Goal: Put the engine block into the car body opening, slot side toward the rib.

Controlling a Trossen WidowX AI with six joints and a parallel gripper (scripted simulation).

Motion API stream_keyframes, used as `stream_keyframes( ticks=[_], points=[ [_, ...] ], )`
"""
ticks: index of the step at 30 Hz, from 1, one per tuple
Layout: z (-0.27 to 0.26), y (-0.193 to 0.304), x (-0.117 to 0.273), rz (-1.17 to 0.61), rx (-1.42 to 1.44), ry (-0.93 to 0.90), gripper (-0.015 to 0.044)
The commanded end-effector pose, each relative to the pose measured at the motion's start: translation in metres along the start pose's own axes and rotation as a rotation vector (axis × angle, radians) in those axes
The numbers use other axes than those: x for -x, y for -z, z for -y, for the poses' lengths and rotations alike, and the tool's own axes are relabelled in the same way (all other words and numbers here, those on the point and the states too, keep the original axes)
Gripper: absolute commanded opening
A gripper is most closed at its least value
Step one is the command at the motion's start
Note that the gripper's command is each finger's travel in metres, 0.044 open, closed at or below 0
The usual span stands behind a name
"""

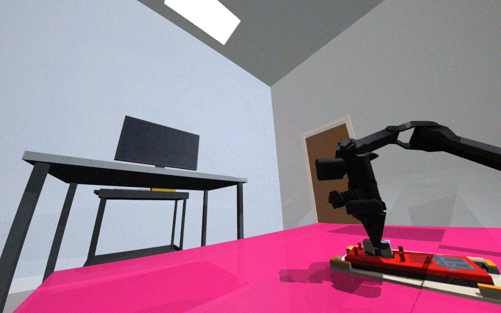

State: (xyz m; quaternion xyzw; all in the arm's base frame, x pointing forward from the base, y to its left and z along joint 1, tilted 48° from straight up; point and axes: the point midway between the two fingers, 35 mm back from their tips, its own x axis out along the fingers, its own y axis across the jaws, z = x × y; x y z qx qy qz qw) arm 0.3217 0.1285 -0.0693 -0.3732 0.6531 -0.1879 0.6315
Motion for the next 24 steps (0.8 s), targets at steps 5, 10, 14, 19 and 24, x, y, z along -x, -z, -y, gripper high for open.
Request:
stream_keyframes(
  ticks=[5,10,14,19,24],
  points=[
    [0.0006,-0.0004,-0.001,0.004,0.003,0.005,0.0159],
    [0.0006,-0.0004,-0.0016,0.004,0.004,0.005,0.0159],
    [0.0006,-0.0004,-0.0021,0.004,0.004,0.005,0.0159],
    [0.0006,-0.0005,-0.0027,0.004,0.004,0.005,0.0159],
    [0.0006,-0.0005,-0.0031,0.004,0.004,0.005,0.0159]
  ],
)
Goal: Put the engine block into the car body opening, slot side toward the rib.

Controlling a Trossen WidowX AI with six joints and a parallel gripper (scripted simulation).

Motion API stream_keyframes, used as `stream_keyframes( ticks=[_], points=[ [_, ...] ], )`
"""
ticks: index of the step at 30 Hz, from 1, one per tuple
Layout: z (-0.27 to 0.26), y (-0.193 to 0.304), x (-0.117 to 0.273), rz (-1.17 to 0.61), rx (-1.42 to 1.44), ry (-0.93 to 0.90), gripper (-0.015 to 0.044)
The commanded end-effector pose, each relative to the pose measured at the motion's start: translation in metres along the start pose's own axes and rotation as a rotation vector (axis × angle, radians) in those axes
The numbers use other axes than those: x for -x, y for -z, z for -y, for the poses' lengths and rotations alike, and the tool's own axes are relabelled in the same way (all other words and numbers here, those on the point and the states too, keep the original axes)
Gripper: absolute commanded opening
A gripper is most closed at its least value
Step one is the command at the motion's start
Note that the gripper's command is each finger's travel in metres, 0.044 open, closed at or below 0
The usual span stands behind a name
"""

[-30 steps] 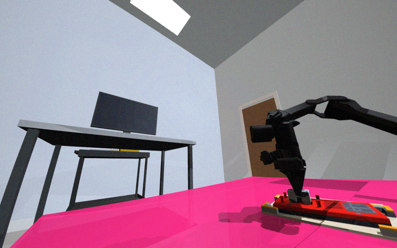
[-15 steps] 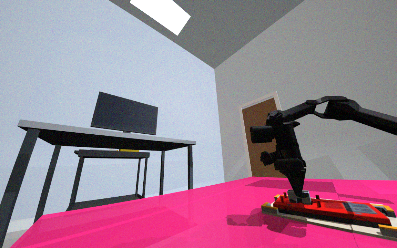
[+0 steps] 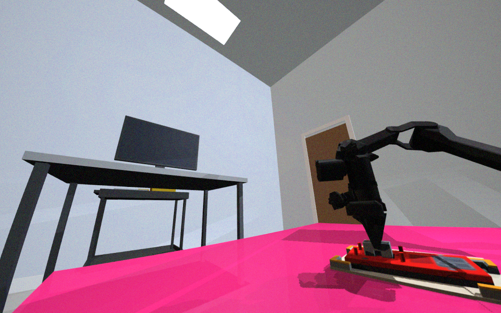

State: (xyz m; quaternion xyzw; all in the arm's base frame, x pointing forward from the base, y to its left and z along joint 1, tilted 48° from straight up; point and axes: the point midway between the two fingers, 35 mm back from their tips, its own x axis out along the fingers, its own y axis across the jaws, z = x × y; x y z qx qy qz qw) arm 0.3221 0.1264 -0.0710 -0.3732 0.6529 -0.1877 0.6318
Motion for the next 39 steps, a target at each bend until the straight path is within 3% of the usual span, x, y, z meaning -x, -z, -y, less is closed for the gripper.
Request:
stream_keyframes(
  ticks=[1,3,14,31,39],
  points=[
    [0.0,0.0,0.0,0.004,0.004,0.005,0.0159],
    [0.0,0.0,-0.001,0.004,0.004,0.005,0.0159],
    [0.0,0.0,0.0,0.0,0.0,0.0,0.044],
    [-0.002,0.0,0.014,0.004,0.004,0.005,0.044],
    [-0.002,0.0,0.014,0.004,0.004,0.005,0.023]
  ],
)
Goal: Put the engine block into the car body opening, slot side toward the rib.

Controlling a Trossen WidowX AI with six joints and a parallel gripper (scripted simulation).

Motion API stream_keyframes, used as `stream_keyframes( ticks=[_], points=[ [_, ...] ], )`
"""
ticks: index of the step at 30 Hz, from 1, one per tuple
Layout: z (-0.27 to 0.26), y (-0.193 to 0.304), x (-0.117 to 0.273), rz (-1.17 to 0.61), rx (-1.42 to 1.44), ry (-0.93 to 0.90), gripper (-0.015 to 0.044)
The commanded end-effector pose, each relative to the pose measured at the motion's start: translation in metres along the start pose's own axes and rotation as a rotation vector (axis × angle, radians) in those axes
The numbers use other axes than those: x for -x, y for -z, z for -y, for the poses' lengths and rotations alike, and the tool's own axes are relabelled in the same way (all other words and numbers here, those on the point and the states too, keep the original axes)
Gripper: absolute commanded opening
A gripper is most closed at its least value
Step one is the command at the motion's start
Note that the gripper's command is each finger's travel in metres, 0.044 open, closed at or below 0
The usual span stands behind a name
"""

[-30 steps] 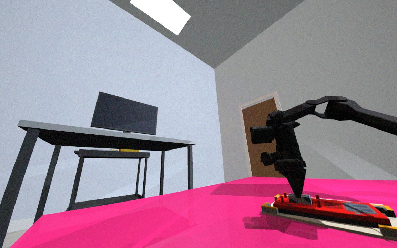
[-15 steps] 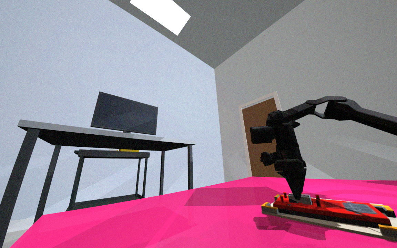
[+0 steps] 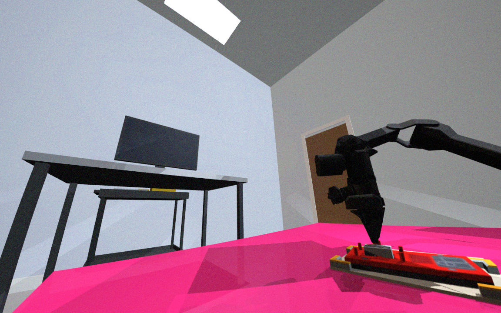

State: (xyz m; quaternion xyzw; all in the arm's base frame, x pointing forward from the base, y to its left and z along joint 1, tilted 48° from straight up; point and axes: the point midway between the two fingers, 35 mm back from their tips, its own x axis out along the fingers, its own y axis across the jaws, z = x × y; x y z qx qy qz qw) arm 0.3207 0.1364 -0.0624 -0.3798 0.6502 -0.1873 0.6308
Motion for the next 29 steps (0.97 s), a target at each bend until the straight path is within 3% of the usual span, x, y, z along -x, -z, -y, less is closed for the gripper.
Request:
stream_keyframes(
  ticks=[1,9,27,29],
  points=[
    [-0.001,-0.0006,0.0009,-0.001,-0.005,-0.006,0.0204],
    [-0.001,-0.0006,0.0009,-0.001,-0.005,-0.006,0.0],
    [-0.001,-0.0006,0.0009,-0.001,-0.005,-0.006,0.0],
    [-0.001,-0.0006,0.0009,-0.001,-0.005,-0.006,0.0053]
  ],
)
